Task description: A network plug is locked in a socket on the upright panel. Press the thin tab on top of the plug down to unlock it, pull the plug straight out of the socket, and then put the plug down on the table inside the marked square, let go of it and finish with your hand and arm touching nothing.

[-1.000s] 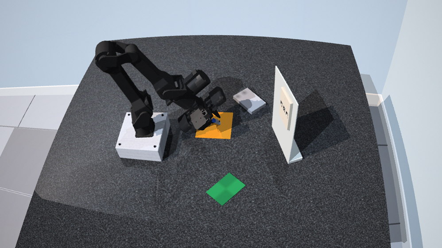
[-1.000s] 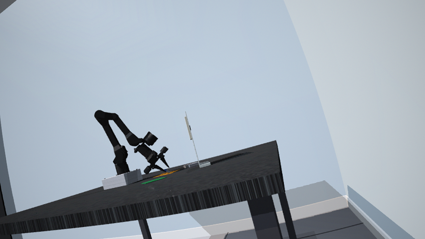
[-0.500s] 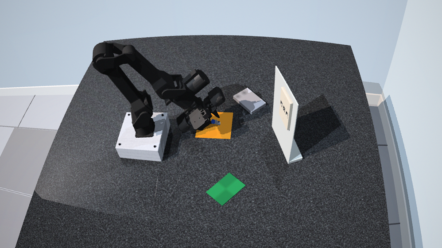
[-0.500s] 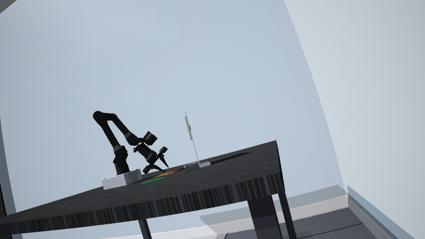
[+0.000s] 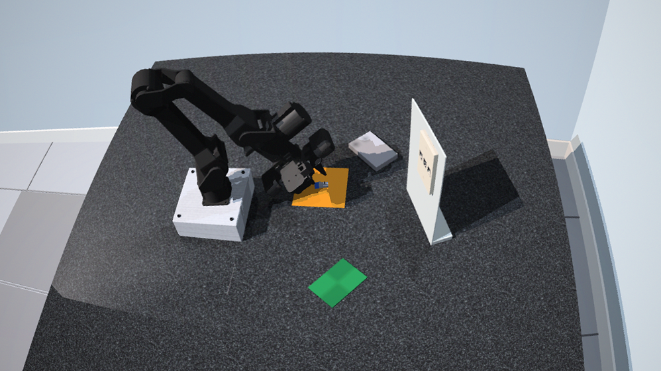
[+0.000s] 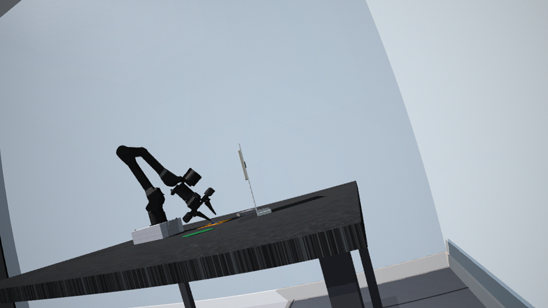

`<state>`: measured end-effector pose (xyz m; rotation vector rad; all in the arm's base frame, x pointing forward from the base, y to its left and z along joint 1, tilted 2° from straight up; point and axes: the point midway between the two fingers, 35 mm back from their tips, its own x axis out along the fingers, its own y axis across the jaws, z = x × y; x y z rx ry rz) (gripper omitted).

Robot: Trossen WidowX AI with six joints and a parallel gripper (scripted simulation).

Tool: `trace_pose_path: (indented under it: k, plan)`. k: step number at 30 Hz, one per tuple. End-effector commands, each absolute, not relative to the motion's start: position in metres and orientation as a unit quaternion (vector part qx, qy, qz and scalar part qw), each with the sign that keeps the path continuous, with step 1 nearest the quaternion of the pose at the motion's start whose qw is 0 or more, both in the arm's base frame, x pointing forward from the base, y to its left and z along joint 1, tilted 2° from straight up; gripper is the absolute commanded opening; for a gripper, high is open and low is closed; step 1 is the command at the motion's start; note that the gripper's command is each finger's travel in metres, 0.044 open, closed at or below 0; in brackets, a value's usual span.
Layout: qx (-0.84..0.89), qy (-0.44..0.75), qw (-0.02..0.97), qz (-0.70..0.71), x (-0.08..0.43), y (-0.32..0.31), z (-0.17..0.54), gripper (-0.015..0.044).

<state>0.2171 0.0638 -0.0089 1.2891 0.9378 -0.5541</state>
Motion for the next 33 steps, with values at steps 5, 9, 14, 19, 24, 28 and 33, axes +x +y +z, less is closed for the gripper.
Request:
trace_pose_path:
  k: [5, 9, 14, 19, 24, 28, 33]
  plan:
    - [0.573, 0.413, 0.666, -0.240, 0.216, 0.064, -0.003, 0.0156]
    - [0.572, 0.413, 0.666, -0.240, 0.215, 0.063, -0.001, 0.0156]
    - [0.572, 0.413, 0.666, -0.241, 0.213, 0.062, 0.001, 0.0156]
    - [0.572, 0.413, 0.666, -0.241, 0.212, 0.061, 0.003, 0.0156]
    - [0.572, 0.413, 0.666, -0.242, 0.210, 0.061, 0.006, 0.0156]
    - [0.572, 0.413, 0.666, -0.242, 0.209, 0.060, 0.007, 0.0156]
    - [0.572, 0.413, 0.666, -0.242, 0.211, 0.061, 0.014, 0.0156]
